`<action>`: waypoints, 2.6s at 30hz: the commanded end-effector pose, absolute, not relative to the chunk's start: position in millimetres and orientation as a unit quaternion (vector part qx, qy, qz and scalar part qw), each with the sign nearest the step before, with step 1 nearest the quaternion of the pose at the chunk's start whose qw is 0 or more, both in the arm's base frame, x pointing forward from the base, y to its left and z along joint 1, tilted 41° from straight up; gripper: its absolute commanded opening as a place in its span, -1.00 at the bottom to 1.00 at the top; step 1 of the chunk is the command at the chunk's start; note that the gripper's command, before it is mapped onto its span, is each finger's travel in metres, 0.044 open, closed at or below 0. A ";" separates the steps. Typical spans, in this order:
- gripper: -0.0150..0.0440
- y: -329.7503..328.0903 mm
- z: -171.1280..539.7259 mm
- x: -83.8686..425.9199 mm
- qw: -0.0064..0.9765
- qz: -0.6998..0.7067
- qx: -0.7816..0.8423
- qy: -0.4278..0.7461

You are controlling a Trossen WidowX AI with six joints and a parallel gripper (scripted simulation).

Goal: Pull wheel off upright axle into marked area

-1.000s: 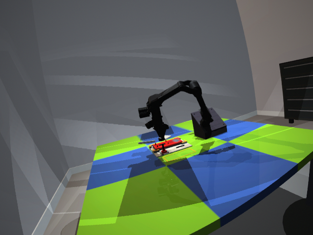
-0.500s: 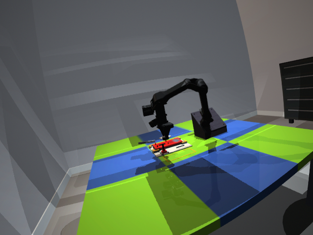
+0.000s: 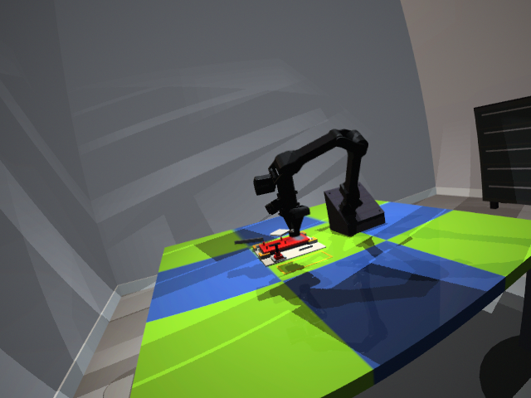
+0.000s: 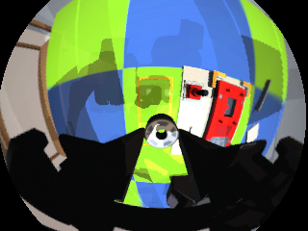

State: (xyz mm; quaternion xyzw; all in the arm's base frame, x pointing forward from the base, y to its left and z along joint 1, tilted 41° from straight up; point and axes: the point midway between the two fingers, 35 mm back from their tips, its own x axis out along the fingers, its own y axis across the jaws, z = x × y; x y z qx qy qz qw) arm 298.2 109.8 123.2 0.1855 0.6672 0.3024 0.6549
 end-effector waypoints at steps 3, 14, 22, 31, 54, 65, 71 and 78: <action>-0.49 117.9 130.0 285.0 0.651 0.304 0.189 0.669; -0.49 132.3 113.3 283.6 0.651 0.304 0.189 0.669; -0.49 158.0 83.0 283.3 0.652 0.304 0.188 0.669; -0.49 186.3 51.8 276.1 0.651 0.306 0.191 0.668; 0.53 145.1 99.3 281.9 0.651 0.305 0.189 0.669; 1.00 74.4 105.4 213.8 0.650 0.302 0.188 0.672; 1.00 73.4 105.6 212.1 0.650 0.302 0.189 0.672; 1.00 73.4 105.6 212.1 0.650 0.302 0.189 0.672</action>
